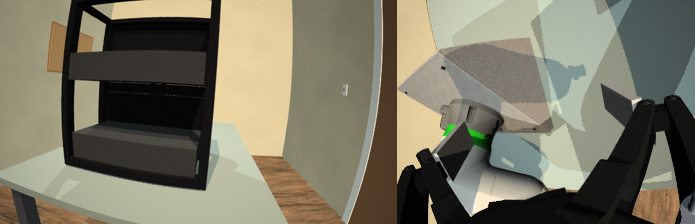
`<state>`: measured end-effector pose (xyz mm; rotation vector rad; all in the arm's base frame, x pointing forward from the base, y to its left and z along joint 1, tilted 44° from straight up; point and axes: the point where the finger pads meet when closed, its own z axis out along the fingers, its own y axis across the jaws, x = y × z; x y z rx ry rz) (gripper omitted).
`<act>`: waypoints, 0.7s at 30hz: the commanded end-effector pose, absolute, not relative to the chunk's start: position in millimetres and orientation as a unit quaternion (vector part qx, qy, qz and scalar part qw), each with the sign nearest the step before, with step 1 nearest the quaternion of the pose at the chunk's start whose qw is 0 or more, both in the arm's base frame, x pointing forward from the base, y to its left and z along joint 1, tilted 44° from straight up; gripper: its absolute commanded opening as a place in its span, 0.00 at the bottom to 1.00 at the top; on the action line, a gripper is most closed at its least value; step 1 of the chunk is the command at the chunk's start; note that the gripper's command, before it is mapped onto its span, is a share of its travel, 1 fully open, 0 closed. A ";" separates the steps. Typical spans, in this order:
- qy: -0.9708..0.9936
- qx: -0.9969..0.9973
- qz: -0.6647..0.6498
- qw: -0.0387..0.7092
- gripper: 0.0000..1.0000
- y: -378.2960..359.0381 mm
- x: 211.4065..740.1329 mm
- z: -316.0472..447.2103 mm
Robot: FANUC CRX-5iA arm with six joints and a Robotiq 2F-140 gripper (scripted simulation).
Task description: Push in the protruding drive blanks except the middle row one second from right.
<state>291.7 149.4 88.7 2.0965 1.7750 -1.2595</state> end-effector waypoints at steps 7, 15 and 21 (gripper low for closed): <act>0.586 0.692 -0.416 0.060 1.00 149.6 291.8 88.7; 0.587 0.693 -0.415 0.060 1.00 149.9 291.7 88.2; 0.587 0.695 -0.411 0.058 1.00 152.0 291.0 84.9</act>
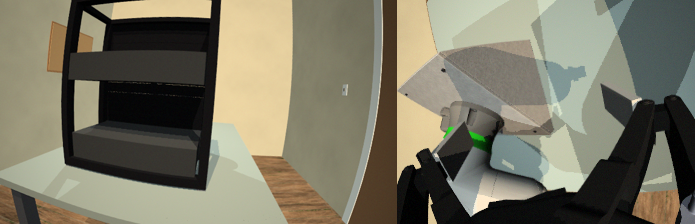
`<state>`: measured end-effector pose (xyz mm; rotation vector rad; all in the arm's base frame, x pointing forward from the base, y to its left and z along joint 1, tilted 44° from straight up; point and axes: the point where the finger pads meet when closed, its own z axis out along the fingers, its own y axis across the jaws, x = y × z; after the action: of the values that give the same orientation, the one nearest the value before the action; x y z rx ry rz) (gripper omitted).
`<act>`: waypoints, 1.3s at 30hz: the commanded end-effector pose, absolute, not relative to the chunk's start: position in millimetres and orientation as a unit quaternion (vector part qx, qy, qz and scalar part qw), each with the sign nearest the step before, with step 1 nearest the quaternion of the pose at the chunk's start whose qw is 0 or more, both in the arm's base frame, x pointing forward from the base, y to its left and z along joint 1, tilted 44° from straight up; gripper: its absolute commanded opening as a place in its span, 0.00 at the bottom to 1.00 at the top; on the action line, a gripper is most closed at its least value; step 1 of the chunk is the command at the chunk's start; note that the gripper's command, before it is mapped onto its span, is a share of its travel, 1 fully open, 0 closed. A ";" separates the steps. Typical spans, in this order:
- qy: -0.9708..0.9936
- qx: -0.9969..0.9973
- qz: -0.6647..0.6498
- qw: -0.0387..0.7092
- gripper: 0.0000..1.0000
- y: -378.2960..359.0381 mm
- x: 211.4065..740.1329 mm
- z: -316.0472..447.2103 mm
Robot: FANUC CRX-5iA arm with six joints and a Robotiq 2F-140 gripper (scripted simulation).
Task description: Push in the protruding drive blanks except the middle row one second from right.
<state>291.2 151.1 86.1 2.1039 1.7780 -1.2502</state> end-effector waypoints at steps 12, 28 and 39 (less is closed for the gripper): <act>0.589 0.707 -0.388 0.047 1.00 163.4 287.8 68.2; 0.587 0.746 -0.313 0.009 1.00 206.1 278.3 18.6; 0.573 0.785 -0.236 -0.033 1.00 254.5 271.5 -21.8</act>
<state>271.9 249.0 -18.1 2.4984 1.8388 -0.7815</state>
